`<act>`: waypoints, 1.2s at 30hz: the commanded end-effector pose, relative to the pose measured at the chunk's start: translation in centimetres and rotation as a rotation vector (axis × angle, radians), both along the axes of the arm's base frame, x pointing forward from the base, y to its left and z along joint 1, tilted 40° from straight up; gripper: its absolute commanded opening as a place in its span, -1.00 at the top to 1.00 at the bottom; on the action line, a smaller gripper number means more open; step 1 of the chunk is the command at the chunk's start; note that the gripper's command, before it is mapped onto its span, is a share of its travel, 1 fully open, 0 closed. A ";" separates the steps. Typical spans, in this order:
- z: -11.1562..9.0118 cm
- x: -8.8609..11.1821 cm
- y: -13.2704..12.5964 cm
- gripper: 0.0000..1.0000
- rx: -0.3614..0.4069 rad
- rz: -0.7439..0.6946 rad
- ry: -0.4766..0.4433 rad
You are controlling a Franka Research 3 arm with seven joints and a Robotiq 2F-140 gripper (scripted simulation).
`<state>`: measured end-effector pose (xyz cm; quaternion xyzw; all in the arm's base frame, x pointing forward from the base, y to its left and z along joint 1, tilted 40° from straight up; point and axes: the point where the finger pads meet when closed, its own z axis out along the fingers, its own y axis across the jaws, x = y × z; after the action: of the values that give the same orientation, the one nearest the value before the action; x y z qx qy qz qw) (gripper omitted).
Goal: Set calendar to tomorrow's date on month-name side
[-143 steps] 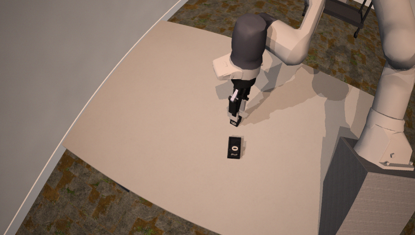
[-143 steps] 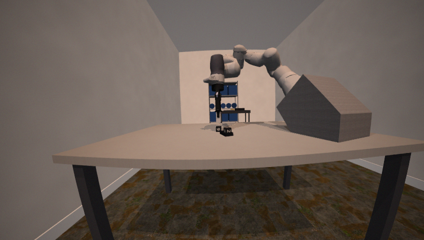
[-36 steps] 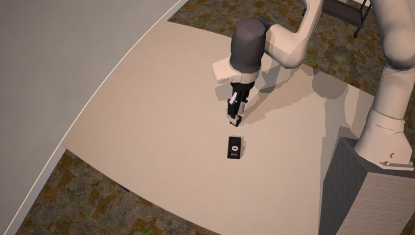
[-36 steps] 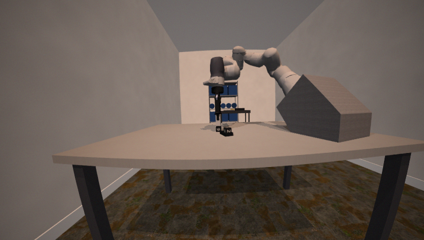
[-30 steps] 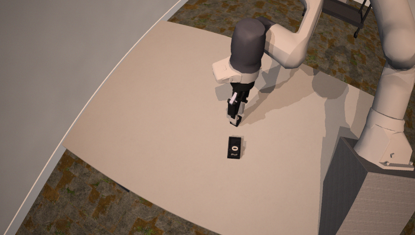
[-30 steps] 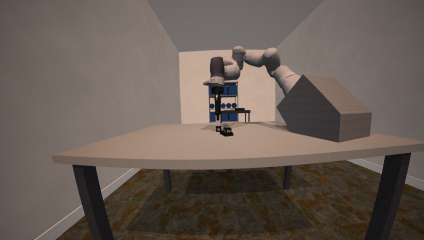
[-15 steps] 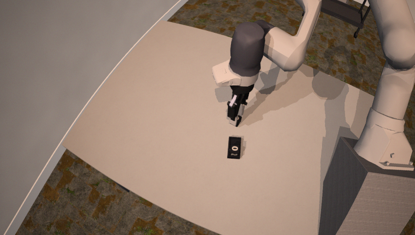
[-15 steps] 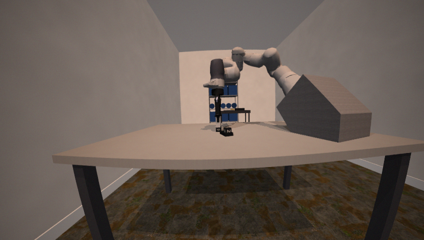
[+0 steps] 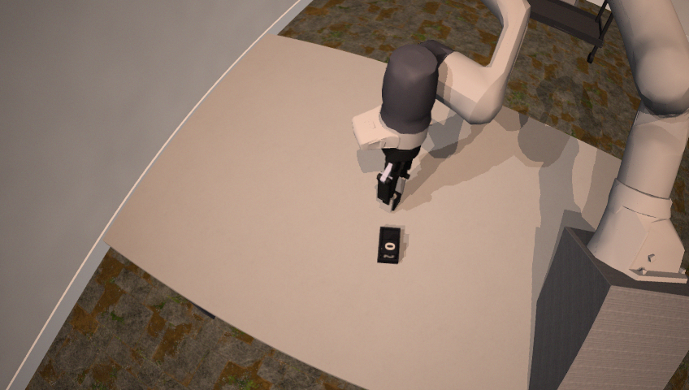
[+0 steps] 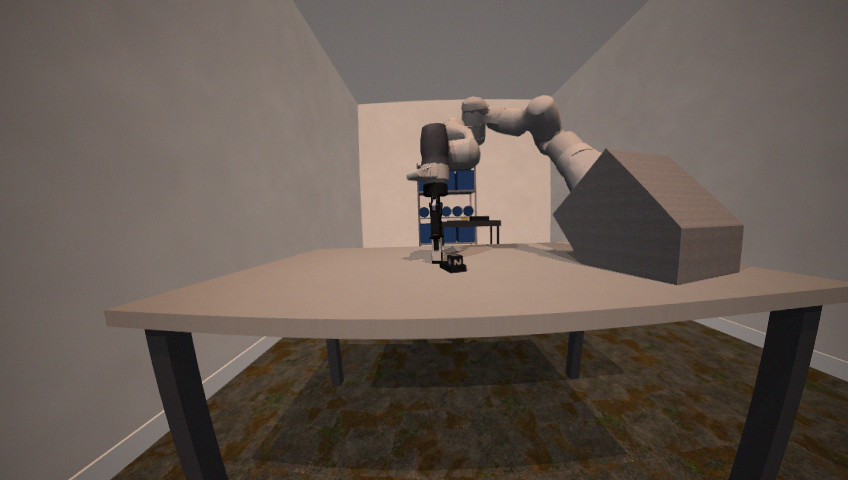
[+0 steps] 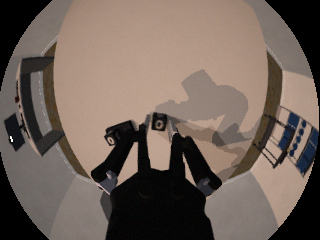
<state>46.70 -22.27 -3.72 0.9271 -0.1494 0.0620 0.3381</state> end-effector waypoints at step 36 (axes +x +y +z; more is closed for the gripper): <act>-0.1 0.1 -0.1 0.66 0.002 -0.003 -0.009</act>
<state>46.77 -22.29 -3.73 0.9268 -0.1509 0.0637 0.3379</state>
